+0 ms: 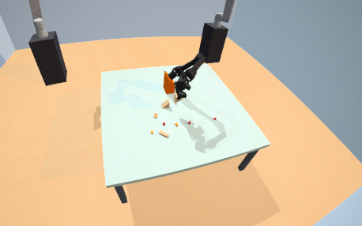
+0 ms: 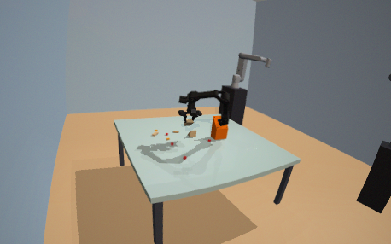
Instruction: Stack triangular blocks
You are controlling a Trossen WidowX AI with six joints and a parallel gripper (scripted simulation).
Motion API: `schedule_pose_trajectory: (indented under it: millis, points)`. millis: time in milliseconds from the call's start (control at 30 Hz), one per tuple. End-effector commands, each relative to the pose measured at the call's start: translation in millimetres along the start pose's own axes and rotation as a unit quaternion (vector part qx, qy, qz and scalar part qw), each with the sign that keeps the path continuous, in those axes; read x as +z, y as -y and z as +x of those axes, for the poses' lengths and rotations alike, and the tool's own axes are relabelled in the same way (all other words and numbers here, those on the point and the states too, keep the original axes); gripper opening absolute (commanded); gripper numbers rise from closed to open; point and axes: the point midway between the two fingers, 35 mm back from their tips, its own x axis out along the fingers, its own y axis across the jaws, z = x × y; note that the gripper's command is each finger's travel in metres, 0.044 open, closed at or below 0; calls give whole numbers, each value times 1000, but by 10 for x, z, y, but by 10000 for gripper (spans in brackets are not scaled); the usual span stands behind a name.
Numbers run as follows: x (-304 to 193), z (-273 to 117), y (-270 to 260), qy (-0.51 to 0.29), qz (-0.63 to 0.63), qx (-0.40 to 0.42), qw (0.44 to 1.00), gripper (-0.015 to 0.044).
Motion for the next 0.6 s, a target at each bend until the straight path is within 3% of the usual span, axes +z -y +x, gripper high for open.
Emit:
schedule_pose_trajectory:
  millis: [0,567]
  points:
    - [-235,-26,-27,-1,3,1,1000,0]
    - [-1002,-41,-345,16,2,9,1000,0]
